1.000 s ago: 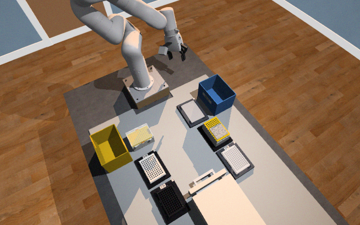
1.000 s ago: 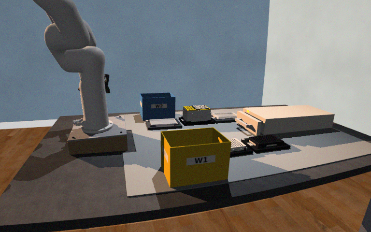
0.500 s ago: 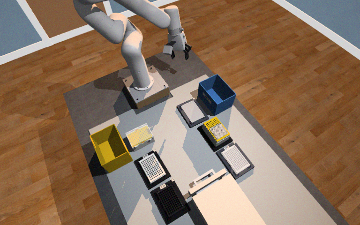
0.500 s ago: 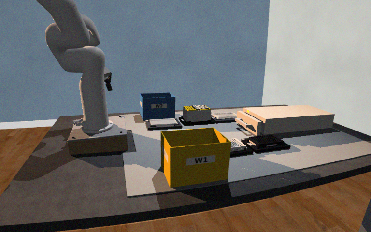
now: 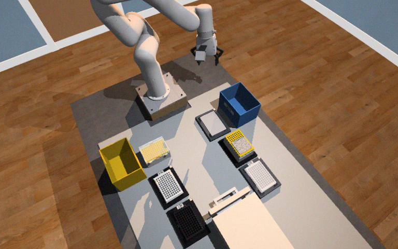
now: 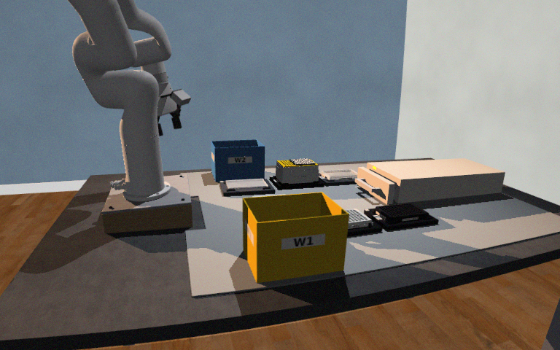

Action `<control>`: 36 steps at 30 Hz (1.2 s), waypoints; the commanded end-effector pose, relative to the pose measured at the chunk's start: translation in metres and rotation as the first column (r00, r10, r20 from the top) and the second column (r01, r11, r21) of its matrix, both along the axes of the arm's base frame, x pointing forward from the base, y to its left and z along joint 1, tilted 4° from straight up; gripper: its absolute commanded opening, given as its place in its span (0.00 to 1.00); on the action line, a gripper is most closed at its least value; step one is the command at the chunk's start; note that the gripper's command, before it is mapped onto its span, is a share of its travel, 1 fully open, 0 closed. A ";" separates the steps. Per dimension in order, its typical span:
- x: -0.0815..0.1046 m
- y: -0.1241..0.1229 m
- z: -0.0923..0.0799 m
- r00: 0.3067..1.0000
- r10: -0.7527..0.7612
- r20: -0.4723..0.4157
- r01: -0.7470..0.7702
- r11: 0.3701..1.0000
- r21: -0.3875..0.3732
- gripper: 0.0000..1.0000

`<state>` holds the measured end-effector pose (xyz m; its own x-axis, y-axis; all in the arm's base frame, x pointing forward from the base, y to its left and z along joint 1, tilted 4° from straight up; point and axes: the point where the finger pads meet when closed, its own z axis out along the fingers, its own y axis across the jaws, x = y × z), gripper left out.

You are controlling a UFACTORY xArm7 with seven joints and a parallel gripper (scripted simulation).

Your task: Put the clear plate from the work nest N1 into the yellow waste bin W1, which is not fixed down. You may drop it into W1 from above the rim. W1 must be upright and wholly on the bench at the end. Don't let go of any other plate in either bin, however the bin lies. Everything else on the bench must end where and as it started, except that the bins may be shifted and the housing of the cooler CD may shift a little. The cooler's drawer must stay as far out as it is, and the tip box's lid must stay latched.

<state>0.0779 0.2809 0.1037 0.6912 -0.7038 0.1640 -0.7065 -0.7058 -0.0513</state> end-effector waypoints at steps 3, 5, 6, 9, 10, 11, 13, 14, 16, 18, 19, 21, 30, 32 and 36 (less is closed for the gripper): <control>0.027 0.008 0.011 0.997 0.068 -0.043 -0.068 0.998 -0.003 1.00; 0.036 0.009 0.014 0.994 0.097 -0.058 -0.097 0.995 -0.002 1.00; 0.041 0.009 0.015 0.993 0.104 -0.061 -0.104 0.995 -0.002 1.00; 0.053 0.010 0.019 0.988 0.133 -0.075 -0.134 0.991 -0.001 1.00; 0.058 0.010 0.020 0.987 0.139 -0.078 -0.139 0.990 0.000 1.00; 0.058 0.010 0.020 0.987 0.139 -0.078 -0.139 0.990 0.000 1.00; 0.063 0.009 0.021 0.981 0.169 -0.091 -0.169 0.986 0.003 1.00; 0.068 0.009 0.023 0.980 0.174 -0.093 -0.174 0.985 0.003 1.00; 0.078 0.009 0.025 0.980 0.174 -0.093 -0.174 0.985 0.003 1.00; 0.087 0.007 0.028 0.973 0.204 -0.106 -0.204 0.979 0.007 1.00; 0.092 0.007 0.029 0.972 0.208 -0.107 -0.208 0.978 0.007 1.00; 0.102 0.005 0.031 0.972 0.208 -0.107 -0.208 0.978 0.007 1.00; 0.135 -0.004 0.038 0.953 0.274 -0.130 -0.274 0.962 0.018 1.00; 0.144 -0.007 0.040 0.942 0.305 -0.139 -0.305 0.952 0.024 1.00; 0.159 -0.013 0.043 0.942 0.305 -0.139 -0.305 0.952 0.024 1.00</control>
<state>0.2271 0.2696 0.1440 0.8870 -0.4588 0.0518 -0.4607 -0.8869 0.0338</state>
